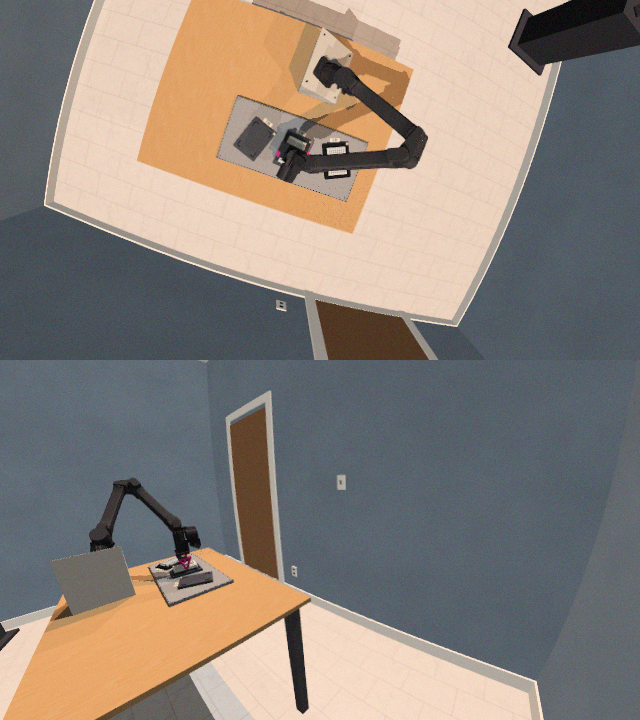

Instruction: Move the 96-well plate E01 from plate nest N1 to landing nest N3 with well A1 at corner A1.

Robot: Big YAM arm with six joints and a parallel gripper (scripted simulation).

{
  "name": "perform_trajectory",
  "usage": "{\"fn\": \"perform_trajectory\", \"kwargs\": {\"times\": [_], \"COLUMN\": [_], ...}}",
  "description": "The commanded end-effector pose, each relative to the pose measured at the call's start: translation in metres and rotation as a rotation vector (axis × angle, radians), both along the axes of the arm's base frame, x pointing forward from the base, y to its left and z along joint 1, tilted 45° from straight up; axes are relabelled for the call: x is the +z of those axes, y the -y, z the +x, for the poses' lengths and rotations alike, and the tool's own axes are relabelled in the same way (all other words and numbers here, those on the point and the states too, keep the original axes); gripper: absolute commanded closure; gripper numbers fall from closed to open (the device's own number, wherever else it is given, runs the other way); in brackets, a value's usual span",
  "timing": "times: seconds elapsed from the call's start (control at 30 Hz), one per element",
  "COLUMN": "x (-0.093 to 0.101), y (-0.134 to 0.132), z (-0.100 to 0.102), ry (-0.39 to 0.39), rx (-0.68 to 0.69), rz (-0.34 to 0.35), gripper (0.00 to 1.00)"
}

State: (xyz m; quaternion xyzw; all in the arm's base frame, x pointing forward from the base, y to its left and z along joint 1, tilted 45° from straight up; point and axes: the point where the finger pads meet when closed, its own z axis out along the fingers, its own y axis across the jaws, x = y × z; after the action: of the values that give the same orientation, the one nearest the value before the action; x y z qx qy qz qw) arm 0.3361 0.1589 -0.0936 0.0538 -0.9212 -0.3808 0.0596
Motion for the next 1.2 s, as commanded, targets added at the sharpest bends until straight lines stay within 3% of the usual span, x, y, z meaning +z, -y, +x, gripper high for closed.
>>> {"fn": "perform_trajectory", "kwargs": {"times": [0.0, 1.17], "x": [0.009, -0.003], "y": [0.009, -0.004], "z": [0.013, -0.001], "ry": [0.029, 0.001], "rx": [-0.043, -0.015], "rz": [0.006, 0.003], "gripper": [1.00, 1.00]}}
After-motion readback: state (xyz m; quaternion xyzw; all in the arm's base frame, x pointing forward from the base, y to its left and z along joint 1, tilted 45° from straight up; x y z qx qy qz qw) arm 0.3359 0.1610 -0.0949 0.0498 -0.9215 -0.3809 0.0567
